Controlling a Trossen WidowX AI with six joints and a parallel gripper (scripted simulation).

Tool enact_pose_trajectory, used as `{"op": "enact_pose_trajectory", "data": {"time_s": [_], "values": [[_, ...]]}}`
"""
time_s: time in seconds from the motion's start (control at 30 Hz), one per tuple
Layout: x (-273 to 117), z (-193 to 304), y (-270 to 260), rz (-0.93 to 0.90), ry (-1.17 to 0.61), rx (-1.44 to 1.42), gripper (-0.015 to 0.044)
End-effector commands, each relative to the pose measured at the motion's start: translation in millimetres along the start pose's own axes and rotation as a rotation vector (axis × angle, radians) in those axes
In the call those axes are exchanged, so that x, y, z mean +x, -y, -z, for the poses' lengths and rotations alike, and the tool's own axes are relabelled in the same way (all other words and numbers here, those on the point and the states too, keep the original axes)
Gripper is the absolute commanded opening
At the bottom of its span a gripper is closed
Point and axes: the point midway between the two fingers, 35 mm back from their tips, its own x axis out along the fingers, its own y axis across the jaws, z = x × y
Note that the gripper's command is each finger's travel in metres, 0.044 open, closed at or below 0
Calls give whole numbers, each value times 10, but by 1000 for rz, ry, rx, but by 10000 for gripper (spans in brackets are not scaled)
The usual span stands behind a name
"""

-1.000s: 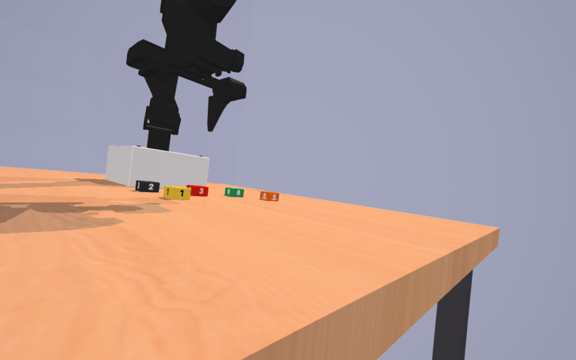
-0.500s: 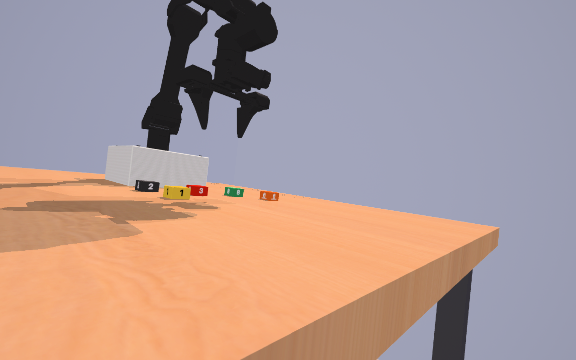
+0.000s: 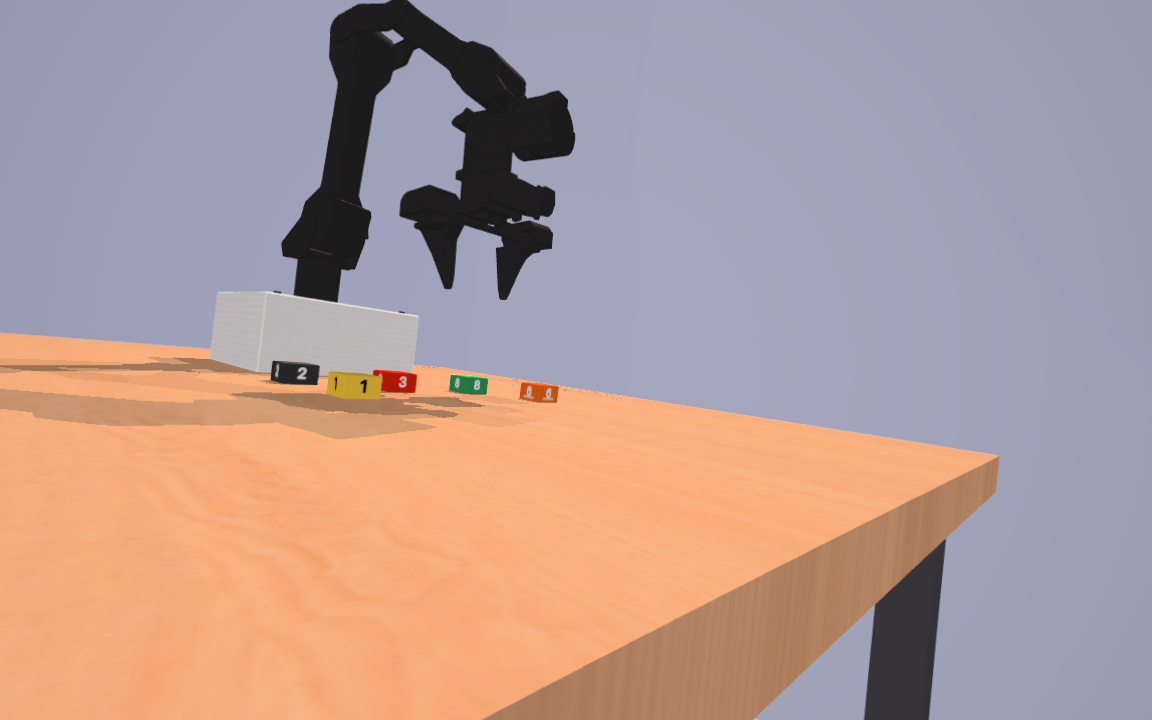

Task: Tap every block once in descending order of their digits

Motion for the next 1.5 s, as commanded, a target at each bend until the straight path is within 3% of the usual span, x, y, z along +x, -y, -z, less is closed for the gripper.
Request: {"op": "enact_pose_trajectory", "data": {"time_s": [0.0,0.33,1.47], "values": [[584,96,2,8,-28,5,269],[712,118,8,8,-28,5,20],[1014,129,11,8,-28,5,20]]}}
